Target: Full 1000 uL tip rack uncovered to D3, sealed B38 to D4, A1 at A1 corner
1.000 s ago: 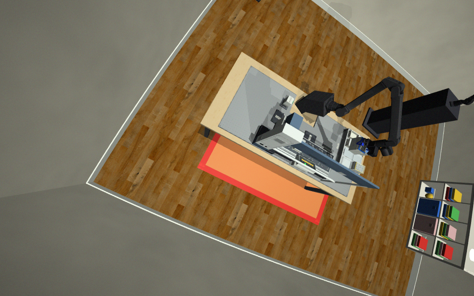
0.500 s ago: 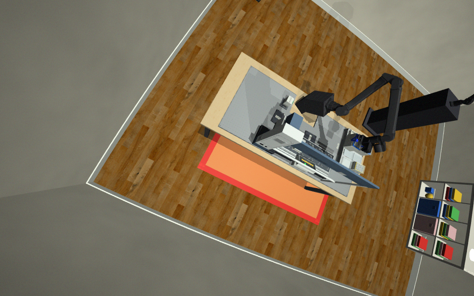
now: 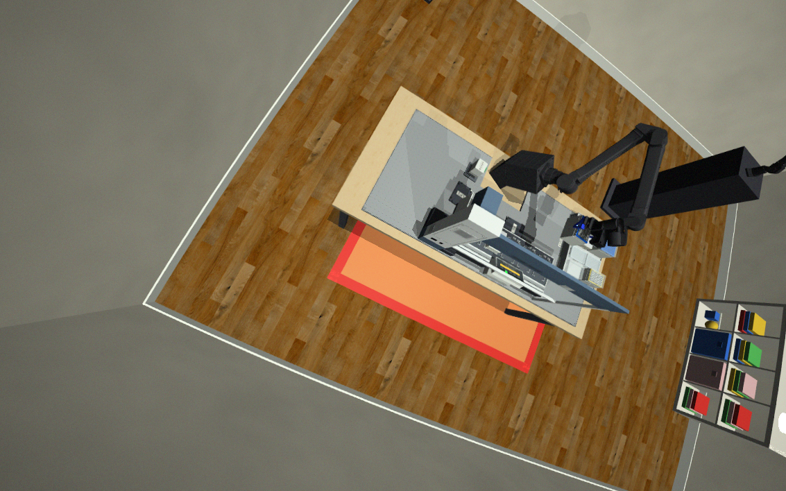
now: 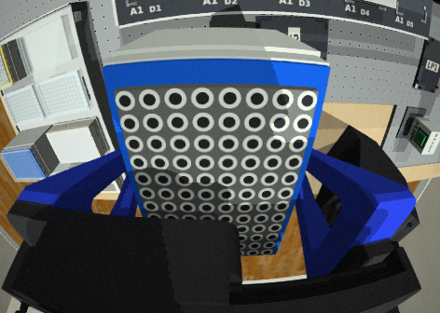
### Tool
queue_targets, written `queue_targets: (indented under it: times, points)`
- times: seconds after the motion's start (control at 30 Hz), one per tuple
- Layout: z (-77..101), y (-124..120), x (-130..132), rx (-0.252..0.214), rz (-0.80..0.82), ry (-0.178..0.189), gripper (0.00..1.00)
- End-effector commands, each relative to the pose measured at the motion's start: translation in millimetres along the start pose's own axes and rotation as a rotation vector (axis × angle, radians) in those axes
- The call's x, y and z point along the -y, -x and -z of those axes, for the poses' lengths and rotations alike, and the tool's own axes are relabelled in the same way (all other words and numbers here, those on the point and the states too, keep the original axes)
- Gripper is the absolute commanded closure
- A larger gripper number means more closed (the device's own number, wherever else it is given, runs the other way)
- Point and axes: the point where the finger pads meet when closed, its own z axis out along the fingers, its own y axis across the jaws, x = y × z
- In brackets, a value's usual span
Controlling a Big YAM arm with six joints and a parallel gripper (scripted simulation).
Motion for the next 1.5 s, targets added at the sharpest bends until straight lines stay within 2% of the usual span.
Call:
queue_targets:
  times: [0.0,0.1,1.03,1.13,1.23,1.27,1.47]
  points:
    - [2.6,2,15,0.006,0.064,-0.01,1.0]
    - [1.6,3,21,0.001,0.061,-0.011,1.0]
    - [3.1,11,151,0.009,0.063,-0.009,1.0]
    - [9.9,16,143,0.027,0.102,-0.02,1.0]
    - [9.3,16,142,0.024,0.107,-0.018,1.0]
    - [16.0,34,142,0.042,0.122,-0.027,1.0]
    - [15.6,65,140,0.044,0.1,-0.022,1.0]
